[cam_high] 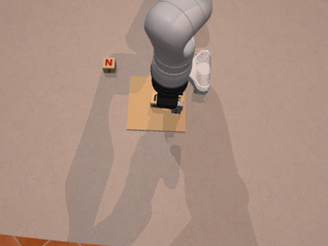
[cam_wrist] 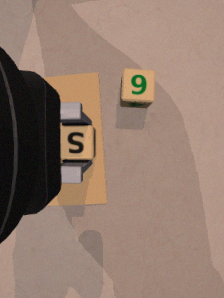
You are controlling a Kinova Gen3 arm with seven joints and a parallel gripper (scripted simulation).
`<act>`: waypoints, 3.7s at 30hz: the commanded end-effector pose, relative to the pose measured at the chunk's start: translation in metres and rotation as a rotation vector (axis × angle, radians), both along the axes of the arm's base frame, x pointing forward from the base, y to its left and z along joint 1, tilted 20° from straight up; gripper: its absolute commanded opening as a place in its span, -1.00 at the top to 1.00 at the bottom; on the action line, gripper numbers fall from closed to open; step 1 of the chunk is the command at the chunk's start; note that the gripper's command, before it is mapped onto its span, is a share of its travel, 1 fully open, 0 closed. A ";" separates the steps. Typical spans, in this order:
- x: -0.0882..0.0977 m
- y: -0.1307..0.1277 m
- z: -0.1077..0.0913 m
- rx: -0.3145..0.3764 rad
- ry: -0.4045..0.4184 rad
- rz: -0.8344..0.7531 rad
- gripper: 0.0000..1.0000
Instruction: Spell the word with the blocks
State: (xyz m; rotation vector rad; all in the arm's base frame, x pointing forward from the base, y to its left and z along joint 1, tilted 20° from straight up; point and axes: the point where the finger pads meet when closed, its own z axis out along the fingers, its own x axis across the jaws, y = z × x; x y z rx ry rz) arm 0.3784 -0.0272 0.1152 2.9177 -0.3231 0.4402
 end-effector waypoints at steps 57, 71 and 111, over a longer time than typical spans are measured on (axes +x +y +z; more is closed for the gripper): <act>0.000 0.000 0.001 0.000 -0.001 0.000 -0.74; -0.007 0.006 0.026 0.000 -0.001 0.000 -0.74; -0.024 0.018 0.085 0.000 -0.001 0.000 -1.00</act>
